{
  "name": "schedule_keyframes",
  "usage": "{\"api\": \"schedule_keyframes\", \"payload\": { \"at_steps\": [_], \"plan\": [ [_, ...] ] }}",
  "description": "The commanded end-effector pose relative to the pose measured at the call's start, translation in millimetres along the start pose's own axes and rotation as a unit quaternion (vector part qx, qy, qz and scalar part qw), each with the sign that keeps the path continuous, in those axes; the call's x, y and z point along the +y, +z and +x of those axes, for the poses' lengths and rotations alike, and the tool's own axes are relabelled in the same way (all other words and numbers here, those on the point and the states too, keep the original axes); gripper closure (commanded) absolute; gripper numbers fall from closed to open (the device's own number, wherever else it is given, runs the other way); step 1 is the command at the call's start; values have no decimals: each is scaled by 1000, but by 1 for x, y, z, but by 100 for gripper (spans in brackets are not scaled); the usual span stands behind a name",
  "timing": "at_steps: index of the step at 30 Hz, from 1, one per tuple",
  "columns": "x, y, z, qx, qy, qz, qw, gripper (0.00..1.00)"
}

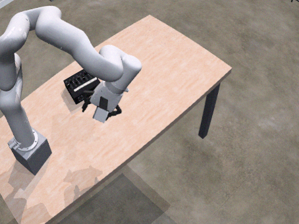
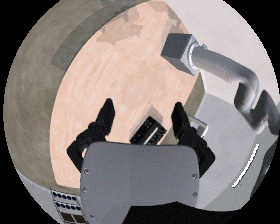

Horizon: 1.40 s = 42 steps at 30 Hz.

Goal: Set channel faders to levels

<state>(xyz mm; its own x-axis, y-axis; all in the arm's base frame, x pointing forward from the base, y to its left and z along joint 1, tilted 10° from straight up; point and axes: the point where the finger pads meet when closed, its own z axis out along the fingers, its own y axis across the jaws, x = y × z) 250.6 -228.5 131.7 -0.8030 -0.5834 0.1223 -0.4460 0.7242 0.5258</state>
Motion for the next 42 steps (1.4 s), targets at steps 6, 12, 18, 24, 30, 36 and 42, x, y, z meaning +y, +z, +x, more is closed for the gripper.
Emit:
{"api": "schedule_keyframes", "payload": {
  "at_steps": [6, 12, 18, 24, 30, 36, 42],
  "plan": [
    [5, -2, -91, 31, -97, 121, 987, 0],
    [23, 0, -150, 36, -168, 190, 967, 0],
    [70, 10, -228, 25, -271, 275, 922, 0],
    [86, 14, -248, 19, -300, 296, 907, 0],
    [137, 26, -294, -5, -376, 342, 861, 0],
    [139, 27, -295, -6, -378, 343, 860, 0],
    [139, 27, -295, -6, -378, 343, 860, 0]
  ]
}}
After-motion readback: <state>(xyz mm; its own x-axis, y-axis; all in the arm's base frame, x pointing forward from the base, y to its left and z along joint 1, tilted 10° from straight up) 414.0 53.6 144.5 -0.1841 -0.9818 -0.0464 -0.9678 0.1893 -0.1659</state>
